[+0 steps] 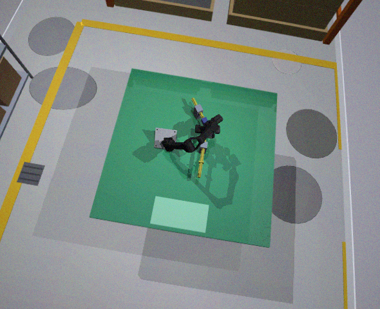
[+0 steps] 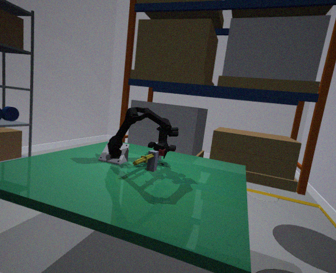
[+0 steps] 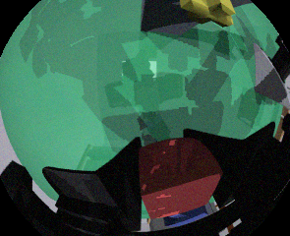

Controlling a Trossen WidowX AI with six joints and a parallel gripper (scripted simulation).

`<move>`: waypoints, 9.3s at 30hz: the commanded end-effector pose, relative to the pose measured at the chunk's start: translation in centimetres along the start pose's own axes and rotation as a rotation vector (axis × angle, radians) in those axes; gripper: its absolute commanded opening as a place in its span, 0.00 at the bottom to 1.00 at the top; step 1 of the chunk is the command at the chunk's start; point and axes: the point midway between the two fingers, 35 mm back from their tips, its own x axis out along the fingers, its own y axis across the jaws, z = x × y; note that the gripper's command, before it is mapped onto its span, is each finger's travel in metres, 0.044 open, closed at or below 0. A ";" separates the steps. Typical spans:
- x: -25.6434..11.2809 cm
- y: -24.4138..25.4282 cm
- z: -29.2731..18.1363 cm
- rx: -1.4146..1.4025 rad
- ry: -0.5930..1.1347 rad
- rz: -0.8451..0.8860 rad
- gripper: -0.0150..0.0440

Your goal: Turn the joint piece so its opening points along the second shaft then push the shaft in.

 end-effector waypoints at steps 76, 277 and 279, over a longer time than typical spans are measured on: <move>0.0 0.0 0.0 -0.004 -0.003 0.002 0.56; -14.4 -5.9 31.4 -0.402 0.145 0.194 1.00; -14.2 -5.9 31.4 -0.382 0.135 0.188 1.00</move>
